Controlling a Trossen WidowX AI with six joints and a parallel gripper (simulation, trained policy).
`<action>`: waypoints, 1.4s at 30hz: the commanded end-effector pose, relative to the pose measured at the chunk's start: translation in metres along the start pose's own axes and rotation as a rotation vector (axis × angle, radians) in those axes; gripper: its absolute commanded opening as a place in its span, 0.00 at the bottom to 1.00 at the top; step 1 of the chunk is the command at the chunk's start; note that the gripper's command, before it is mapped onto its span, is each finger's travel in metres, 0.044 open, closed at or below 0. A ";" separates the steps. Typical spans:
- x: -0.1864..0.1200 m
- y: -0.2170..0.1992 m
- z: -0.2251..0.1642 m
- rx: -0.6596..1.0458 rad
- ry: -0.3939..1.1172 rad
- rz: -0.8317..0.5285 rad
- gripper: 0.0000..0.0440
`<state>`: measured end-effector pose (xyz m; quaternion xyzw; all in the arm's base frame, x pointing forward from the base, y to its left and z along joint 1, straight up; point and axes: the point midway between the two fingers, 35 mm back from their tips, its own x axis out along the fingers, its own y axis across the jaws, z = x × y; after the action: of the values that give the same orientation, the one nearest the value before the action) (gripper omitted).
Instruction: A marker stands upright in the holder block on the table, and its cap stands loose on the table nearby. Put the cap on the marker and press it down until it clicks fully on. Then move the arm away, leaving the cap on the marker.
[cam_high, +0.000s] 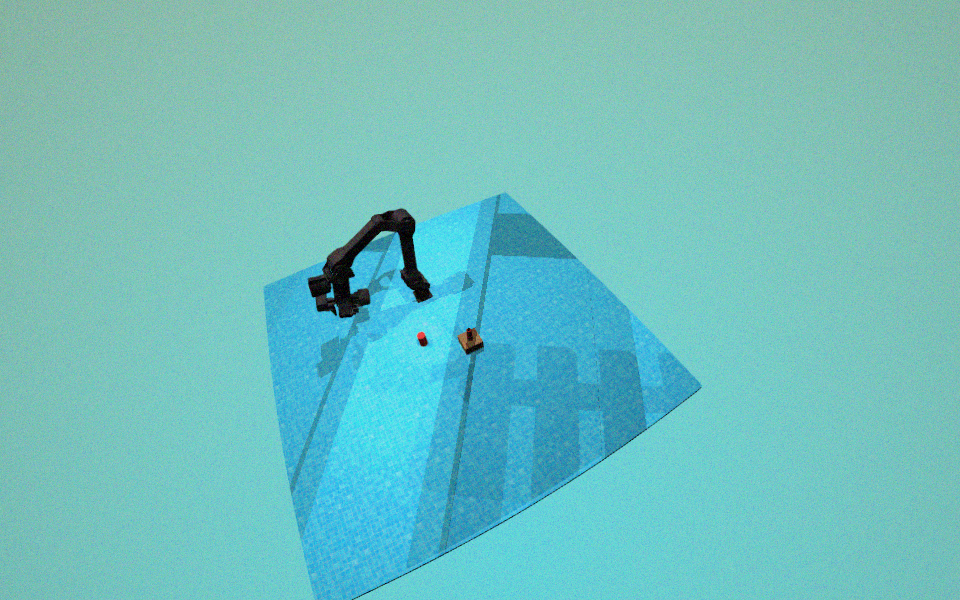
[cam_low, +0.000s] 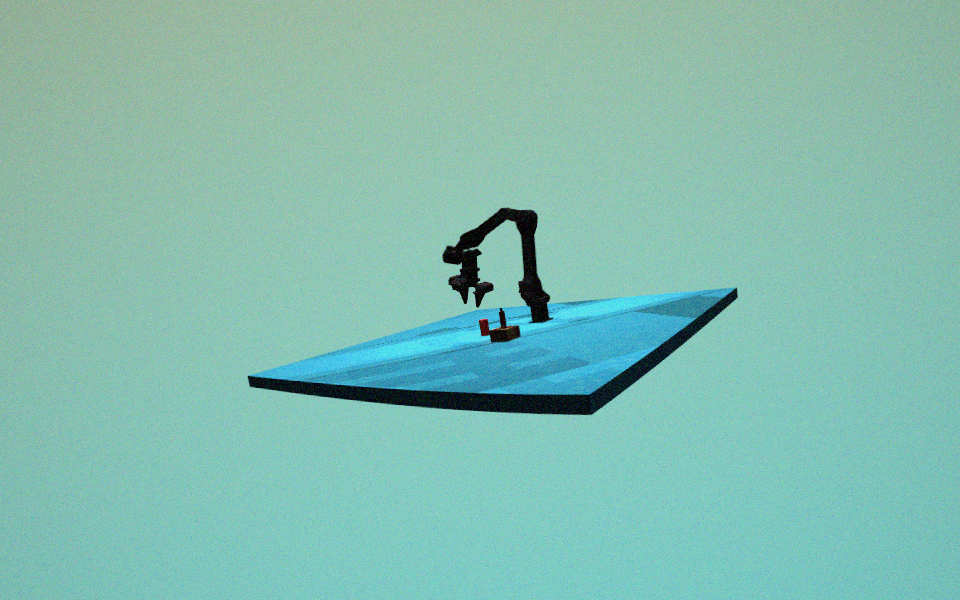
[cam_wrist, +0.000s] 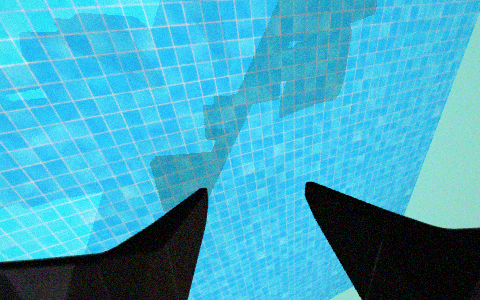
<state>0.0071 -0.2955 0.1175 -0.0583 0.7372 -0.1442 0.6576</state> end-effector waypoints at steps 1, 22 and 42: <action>-0.001 -0.002 0.005 0.006 0.000 -0.001 0.69; -0.005 -0.003 0.047 0.033 -0.024 0.019 0.70; -0.013 0.003 0.088 0.071 -0.049 0.040 0.70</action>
<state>0.0913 -0.3002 0.1188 -0.0257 0.7181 -0.1526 0.6786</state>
